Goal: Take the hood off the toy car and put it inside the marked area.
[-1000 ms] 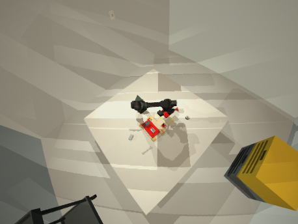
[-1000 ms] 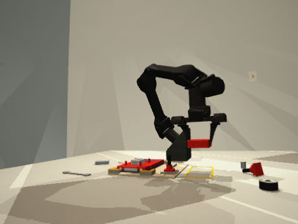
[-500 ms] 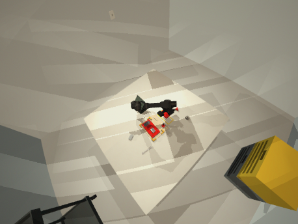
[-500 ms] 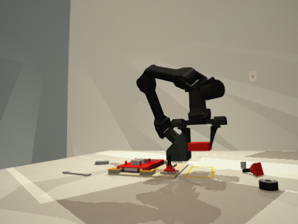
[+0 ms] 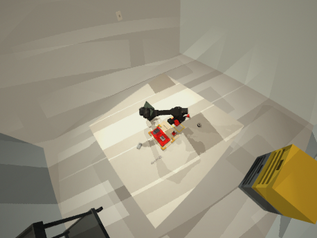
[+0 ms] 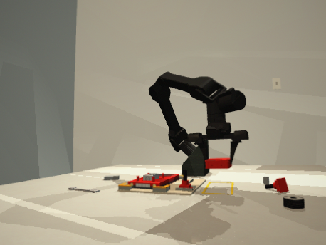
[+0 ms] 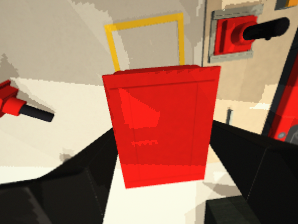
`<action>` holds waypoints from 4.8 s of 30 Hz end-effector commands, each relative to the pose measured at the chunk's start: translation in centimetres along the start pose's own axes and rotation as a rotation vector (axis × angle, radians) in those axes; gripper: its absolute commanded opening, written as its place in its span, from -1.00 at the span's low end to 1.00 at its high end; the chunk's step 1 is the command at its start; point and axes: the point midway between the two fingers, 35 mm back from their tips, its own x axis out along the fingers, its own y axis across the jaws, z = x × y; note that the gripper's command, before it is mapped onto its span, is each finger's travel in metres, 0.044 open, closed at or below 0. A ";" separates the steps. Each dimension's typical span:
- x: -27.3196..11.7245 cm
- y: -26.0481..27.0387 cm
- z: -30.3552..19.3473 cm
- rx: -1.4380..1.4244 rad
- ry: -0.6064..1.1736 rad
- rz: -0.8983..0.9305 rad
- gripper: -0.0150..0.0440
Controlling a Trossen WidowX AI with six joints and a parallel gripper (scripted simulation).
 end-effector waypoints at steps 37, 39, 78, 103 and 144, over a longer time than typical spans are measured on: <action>2.8 -0.2 -0.2 -0.006 0.000 -0.008 -0.49; 2.9 -0.2 -0.2 -0.006 0.000 -0.009 -0.49; 4.9 -0.4 -0.4 -0.006 0.000 -0.011 -0.49; 6.1 -0.4 -0.4 -0.006 0.000 -0.011 -0.49; -1.2 -0.1 -0.3 -0.002 0.004 -0.014 1.00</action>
